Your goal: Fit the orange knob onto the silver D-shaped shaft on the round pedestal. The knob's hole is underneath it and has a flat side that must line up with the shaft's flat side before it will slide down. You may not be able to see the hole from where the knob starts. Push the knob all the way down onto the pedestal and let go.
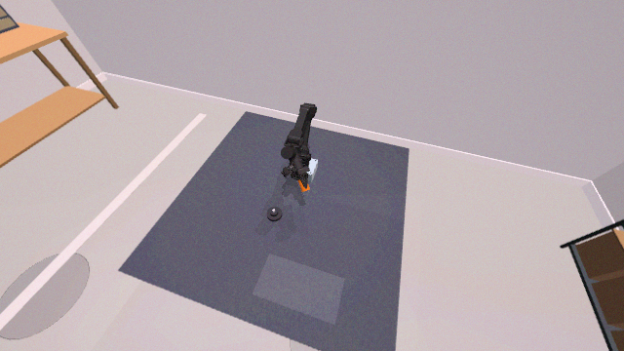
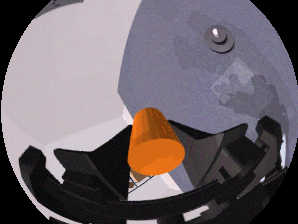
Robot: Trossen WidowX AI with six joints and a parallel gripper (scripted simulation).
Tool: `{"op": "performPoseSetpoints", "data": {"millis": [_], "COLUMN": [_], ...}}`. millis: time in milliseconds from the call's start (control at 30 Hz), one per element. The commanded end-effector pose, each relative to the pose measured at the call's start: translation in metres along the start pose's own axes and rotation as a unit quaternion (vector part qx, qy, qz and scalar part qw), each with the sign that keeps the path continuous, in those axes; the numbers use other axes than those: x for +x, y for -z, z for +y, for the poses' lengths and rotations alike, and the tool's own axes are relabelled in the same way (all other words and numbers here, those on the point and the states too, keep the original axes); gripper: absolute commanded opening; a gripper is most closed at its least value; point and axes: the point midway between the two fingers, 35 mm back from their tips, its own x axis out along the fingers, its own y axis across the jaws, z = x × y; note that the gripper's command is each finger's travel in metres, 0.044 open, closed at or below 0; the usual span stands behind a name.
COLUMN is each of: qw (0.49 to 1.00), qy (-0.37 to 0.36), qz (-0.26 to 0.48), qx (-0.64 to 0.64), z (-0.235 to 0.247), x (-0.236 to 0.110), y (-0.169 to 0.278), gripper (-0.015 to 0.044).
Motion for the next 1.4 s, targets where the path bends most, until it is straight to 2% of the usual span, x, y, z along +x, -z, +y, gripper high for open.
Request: {"op": "performPoseSetpoints", "data": {"millis": [0,667,1367], "qw": [1.000,0.968,0.897], "qy": [0.028,0.251,0.443], "qz": [-0.001,-0.002,-0.003], "qx": [-0.007,-0.005,-0.005], "z": [0.002,-0.020,-0.040], "x": [0.004,0.034,0.062], "y": [-0.001,-0.001,-0.001], "gripper": [0.0000,0.0000,0.0000]}}
